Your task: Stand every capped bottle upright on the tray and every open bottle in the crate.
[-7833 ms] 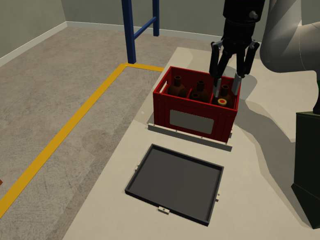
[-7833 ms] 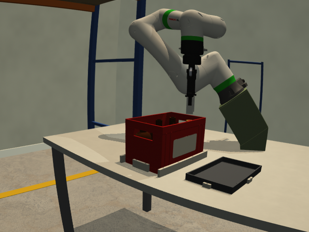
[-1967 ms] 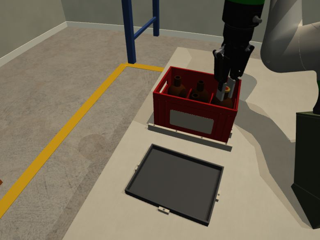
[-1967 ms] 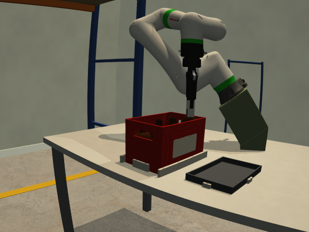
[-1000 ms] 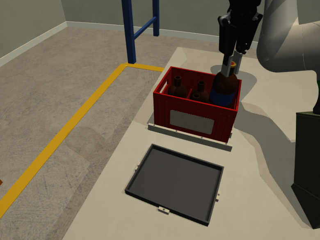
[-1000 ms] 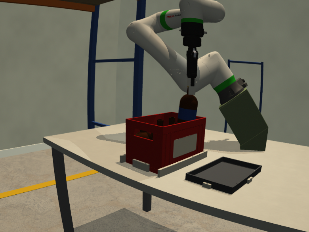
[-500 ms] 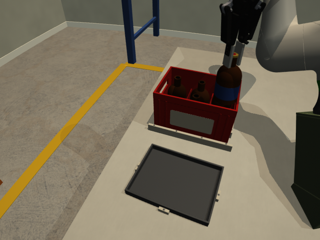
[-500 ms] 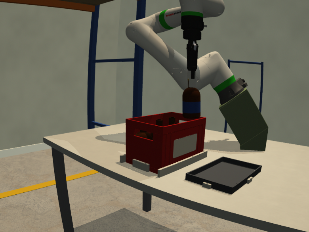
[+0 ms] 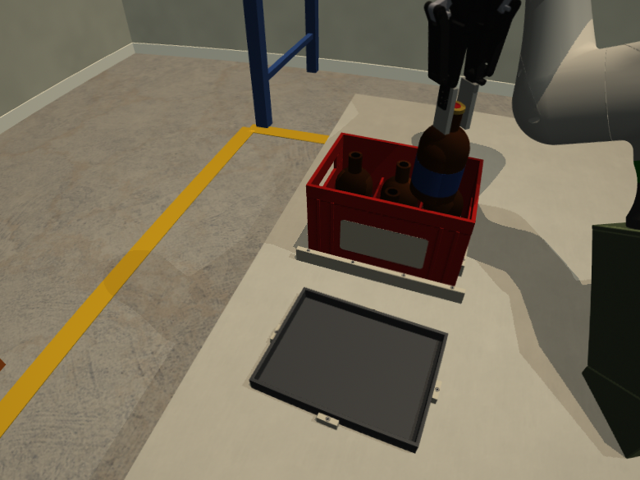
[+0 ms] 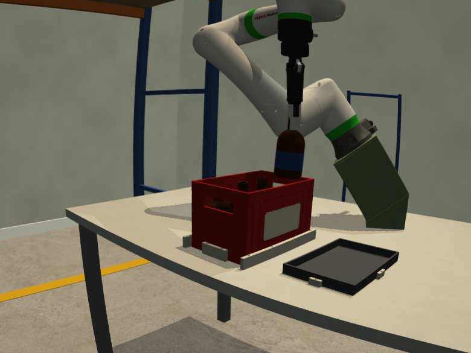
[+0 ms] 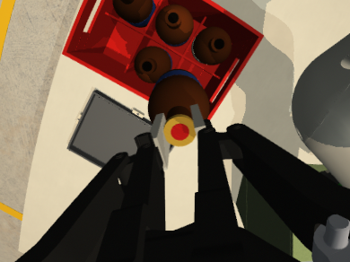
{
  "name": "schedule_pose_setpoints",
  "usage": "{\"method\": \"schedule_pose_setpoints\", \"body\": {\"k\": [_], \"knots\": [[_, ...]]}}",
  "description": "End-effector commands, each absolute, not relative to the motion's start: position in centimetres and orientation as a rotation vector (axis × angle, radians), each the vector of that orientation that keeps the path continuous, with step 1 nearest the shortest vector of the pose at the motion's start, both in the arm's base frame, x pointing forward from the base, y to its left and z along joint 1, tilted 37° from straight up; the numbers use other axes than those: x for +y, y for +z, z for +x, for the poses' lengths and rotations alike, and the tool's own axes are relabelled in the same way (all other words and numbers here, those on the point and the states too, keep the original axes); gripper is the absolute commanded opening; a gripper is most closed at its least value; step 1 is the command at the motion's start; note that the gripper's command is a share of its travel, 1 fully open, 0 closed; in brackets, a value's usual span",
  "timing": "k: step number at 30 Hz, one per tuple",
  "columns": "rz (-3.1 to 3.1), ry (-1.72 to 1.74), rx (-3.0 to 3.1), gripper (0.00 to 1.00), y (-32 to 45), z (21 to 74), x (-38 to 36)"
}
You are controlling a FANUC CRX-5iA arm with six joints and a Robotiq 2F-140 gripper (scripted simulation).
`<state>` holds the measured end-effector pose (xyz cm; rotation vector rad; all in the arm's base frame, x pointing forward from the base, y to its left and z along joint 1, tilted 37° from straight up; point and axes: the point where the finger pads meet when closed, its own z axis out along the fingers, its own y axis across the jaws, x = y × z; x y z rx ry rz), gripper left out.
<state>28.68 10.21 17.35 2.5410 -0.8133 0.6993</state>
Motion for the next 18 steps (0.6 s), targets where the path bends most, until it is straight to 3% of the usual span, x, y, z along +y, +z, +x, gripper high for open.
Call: {"method": "schedule_pose_setpoints", "body": {"k": [1, 18], "knots": [[2.541, 0.699, -0.813, 0.00, 17.2, 29.1, 10.8], [2.542, 0.699, -0.813, 0.00, 15.8, 29.6, 13.5]]}}
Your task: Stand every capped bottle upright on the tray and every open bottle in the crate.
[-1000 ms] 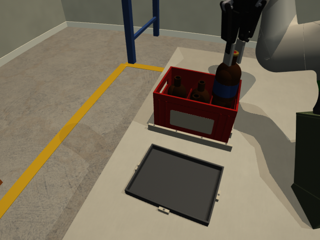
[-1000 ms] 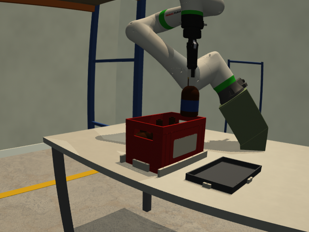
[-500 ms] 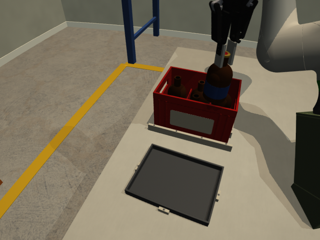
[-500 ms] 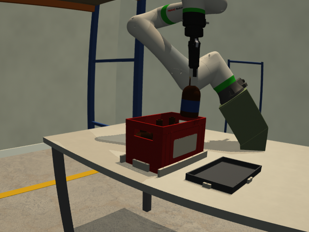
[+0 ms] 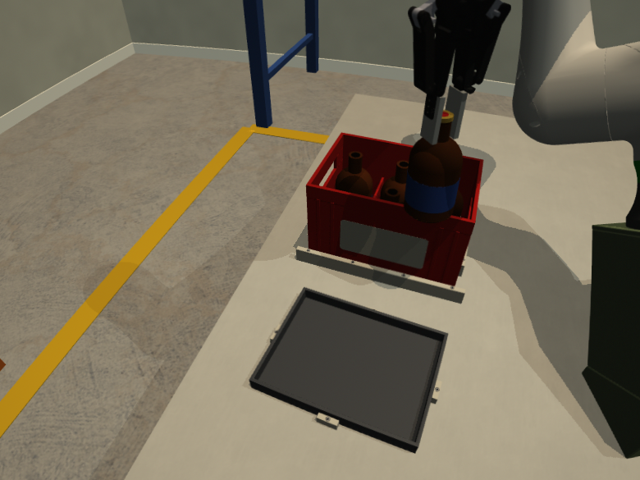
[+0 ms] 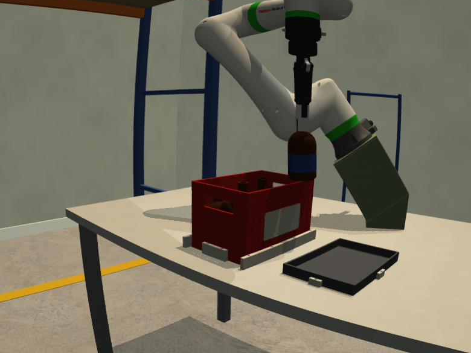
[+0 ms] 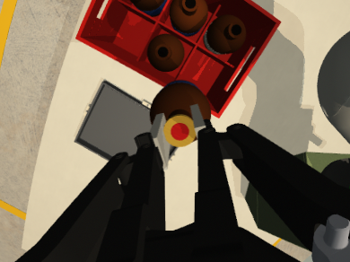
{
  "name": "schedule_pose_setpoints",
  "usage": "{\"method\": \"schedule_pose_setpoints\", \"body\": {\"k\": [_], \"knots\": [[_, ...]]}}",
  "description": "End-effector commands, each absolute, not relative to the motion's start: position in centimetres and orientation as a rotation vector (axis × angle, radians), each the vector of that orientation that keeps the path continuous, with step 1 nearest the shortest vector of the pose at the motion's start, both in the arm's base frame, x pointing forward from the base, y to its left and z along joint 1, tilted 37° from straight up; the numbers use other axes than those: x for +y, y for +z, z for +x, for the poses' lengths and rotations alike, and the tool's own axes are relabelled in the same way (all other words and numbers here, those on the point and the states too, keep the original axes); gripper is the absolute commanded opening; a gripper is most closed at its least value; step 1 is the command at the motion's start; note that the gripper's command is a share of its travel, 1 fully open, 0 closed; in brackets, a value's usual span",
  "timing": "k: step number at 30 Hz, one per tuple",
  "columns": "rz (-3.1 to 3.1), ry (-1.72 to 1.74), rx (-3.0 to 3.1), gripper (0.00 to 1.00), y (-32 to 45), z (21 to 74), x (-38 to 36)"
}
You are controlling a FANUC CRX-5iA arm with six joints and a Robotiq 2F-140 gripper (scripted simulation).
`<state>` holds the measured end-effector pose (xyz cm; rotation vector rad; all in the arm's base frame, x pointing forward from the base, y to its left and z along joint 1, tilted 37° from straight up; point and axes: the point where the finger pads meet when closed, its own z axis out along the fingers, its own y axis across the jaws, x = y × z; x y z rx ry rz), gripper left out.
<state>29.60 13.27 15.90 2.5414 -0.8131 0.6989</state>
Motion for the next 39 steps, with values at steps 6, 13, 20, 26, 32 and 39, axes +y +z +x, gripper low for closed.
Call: {"method": "schedule_pose_setpoints", "body": {"k": [6, 13, 20, 26, 32, 39], "knots": [[2.541, 0.699, -0.813, 0.00, 15.3, 29.5, 14.2], [2.541, 0.699, -0.813, 0.00, 14.6, 29.4, 15.3], [2.541, 0.699, -0.813, 0.00, 13.8, 29.3, 16.5], [2.542, 0.699, -0.813, 0.00, 13.4, 29.2, 17.1], [2.541, 0.699, -0.813, 0.00, 12.7, 29.0, 18.1], [2.541, 0.699, -0.813, 0.00, 12.0, 28.8, 19.1]]}}
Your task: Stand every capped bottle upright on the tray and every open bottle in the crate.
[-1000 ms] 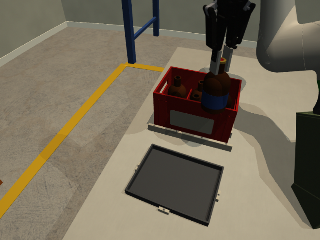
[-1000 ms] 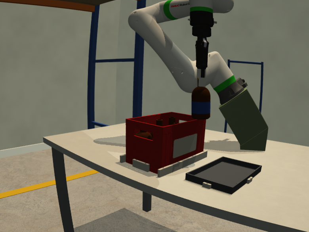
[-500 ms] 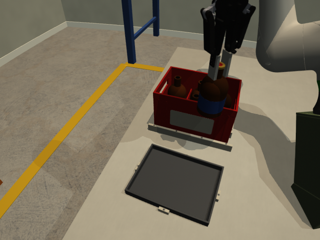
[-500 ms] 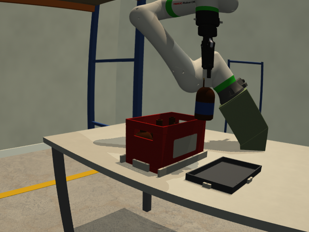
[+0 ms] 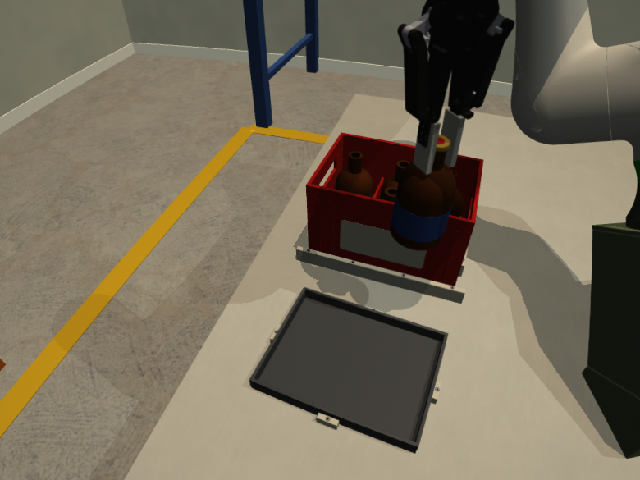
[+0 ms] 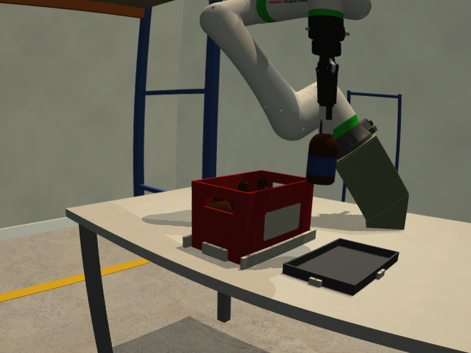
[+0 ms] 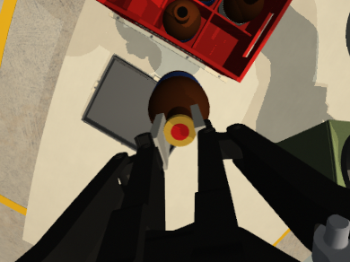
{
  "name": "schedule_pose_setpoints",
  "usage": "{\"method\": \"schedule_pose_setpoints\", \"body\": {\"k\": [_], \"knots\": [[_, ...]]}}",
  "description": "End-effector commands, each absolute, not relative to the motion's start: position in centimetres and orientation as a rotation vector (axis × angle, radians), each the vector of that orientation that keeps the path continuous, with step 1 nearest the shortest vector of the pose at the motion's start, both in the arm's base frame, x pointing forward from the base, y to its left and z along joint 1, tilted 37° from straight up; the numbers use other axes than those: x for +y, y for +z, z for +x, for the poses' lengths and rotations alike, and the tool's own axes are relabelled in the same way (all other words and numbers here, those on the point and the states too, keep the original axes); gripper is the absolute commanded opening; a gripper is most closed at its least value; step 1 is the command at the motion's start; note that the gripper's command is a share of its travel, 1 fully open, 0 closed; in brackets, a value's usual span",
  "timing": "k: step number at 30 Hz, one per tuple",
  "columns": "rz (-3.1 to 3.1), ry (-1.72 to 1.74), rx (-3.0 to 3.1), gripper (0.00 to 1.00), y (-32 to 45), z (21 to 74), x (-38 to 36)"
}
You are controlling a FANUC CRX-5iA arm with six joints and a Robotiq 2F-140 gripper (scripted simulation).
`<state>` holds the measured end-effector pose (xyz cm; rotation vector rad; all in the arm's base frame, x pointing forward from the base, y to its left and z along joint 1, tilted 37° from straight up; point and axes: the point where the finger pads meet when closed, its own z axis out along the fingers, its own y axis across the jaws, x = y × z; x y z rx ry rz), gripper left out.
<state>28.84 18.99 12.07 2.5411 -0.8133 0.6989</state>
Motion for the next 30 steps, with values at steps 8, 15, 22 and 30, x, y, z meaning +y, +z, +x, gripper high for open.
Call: {"method": "schedule_pose_setpoints", "body": {"k": [8, 15, 22, 30], "knots": [[2.542, 0.699, -0.813, 0.00, 11.3, 28.8, 20.3], [2.541, 0.699, -0.813, 0.00, 10.6, 28.7, 21.4], [2.542, 0.699, -0.813, 0.00, 10.0, 28.6, 22.2], [2.541, 0.699, -0.813, 0.00, 9.1, 28.3, 23.5]]}}
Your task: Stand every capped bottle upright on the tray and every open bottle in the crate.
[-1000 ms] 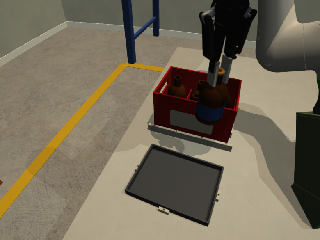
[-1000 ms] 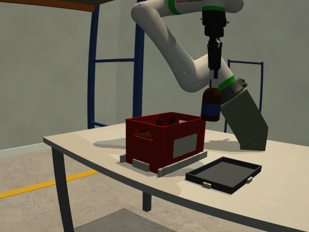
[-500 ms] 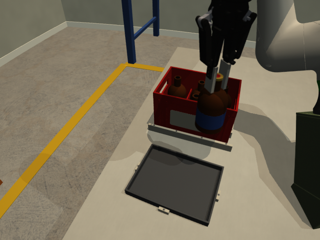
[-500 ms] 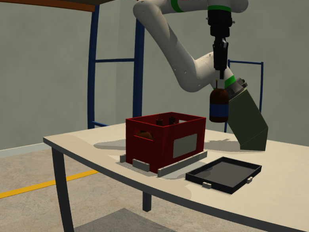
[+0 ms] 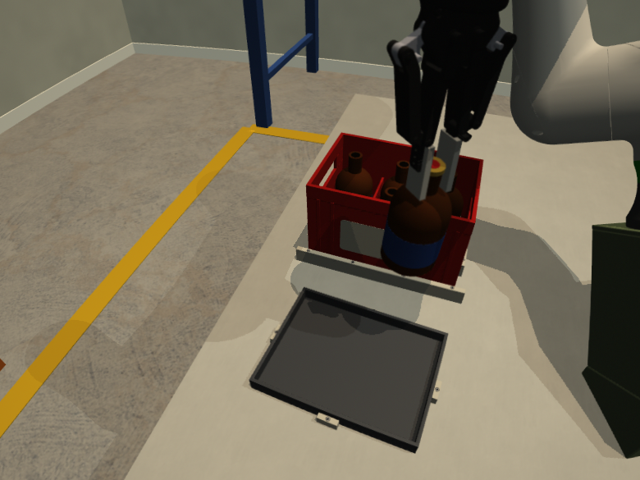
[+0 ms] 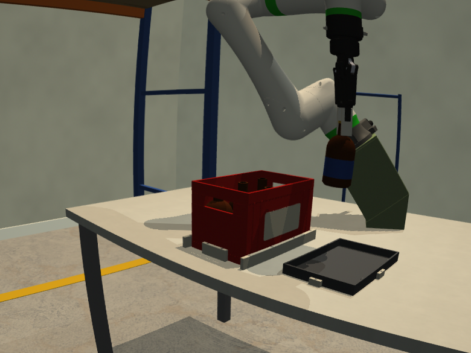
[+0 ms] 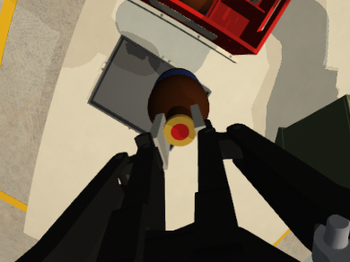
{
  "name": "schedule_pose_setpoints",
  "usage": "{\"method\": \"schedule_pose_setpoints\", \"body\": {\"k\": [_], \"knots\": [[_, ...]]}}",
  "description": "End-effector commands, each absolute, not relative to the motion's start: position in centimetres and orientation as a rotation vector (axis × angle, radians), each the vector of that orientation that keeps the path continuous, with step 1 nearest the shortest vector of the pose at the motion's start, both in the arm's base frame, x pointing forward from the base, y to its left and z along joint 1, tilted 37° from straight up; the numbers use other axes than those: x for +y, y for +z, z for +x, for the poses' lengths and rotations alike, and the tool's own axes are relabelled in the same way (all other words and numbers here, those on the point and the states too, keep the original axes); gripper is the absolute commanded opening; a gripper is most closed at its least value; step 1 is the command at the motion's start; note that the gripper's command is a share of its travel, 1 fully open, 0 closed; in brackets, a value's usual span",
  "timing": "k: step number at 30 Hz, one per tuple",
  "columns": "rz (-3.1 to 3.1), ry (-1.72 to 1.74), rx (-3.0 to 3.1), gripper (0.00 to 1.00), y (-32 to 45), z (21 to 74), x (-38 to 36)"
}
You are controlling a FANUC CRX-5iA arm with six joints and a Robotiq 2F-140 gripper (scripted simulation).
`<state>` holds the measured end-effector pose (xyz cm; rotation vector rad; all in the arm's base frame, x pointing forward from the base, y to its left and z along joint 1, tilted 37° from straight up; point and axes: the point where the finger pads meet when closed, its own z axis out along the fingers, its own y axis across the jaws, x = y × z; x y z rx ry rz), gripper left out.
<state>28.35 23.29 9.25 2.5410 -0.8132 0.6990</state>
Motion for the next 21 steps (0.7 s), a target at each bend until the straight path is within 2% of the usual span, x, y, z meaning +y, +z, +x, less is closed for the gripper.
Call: {"method": "schedule_pose_setpoints", "body": {"k": [1, 21], "knots": [[2.541, 0.699, -0.813, 0.00, 9.0, 28.3, 23.7], [2.541, 0.699, -0.813, 0.00, 7.2, 28.1, 26.5]]}}
